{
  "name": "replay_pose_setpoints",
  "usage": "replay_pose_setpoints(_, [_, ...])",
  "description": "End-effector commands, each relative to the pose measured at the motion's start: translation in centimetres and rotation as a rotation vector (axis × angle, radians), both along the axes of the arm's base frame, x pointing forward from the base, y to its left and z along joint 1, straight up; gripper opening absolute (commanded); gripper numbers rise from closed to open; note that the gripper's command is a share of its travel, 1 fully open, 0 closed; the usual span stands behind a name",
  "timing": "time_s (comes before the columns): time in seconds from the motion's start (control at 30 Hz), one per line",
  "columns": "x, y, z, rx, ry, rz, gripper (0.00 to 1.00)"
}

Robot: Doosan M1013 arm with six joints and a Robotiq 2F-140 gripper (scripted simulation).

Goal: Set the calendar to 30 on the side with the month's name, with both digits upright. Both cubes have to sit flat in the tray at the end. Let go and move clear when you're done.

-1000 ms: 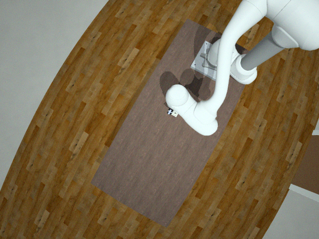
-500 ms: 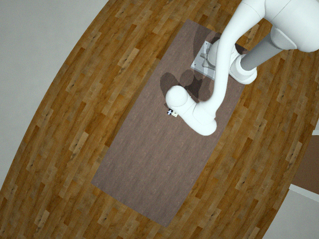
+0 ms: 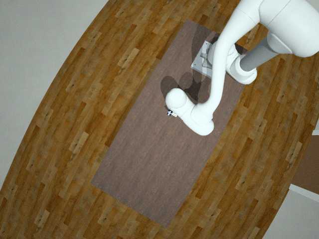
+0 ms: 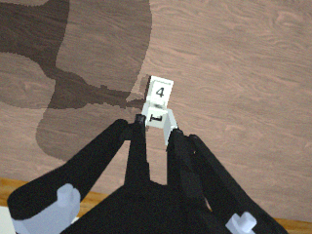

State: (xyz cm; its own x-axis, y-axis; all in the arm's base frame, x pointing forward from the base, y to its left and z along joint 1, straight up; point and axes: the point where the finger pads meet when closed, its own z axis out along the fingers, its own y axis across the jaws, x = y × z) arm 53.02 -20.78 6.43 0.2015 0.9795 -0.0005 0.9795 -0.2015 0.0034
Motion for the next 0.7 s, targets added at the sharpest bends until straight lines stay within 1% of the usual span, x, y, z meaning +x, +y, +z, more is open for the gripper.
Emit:
replay_pose_setpoints(0.0, [0.01, 0.0, -0.5, 0.0, 0.0, 0.0, 0.24])
replay_pose_setpoints(0.17, [0.01, 0.0, -0.94, 0.0, 0.0, 0.0, 0.24])
replay_pose_setpoints(0.67, [0.01, 0.0, -0.97, 0.0, 0.0, 0.0, 0.24])
